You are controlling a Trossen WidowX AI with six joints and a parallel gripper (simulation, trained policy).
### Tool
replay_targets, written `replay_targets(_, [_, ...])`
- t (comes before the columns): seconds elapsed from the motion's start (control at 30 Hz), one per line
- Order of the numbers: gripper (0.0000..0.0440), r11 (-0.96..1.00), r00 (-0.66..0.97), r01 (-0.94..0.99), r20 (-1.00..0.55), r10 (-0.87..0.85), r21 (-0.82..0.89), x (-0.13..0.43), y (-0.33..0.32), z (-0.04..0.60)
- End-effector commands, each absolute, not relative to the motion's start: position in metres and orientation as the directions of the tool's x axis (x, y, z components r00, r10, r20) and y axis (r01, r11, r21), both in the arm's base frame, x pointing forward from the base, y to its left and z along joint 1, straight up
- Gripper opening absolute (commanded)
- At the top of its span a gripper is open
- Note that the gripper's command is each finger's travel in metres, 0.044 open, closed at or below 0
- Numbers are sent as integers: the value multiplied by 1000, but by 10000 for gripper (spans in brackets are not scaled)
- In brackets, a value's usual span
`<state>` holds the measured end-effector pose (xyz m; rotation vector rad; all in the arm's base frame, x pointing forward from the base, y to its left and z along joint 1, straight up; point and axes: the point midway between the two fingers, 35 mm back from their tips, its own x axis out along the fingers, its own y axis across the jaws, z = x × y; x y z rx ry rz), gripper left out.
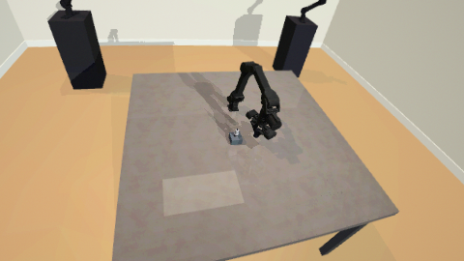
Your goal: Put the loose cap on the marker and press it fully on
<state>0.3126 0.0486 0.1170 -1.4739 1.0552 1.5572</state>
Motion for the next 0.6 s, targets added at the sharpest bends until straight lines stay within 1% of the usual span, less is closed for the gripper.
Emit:
replay_targets(0.0, [109, -388, -53, -920, -998, -22, 57, 313, 41, 129])
replay_targets(0.57, [86, -343, -56, -938, -998, -4, 54, 295, -12, 166])
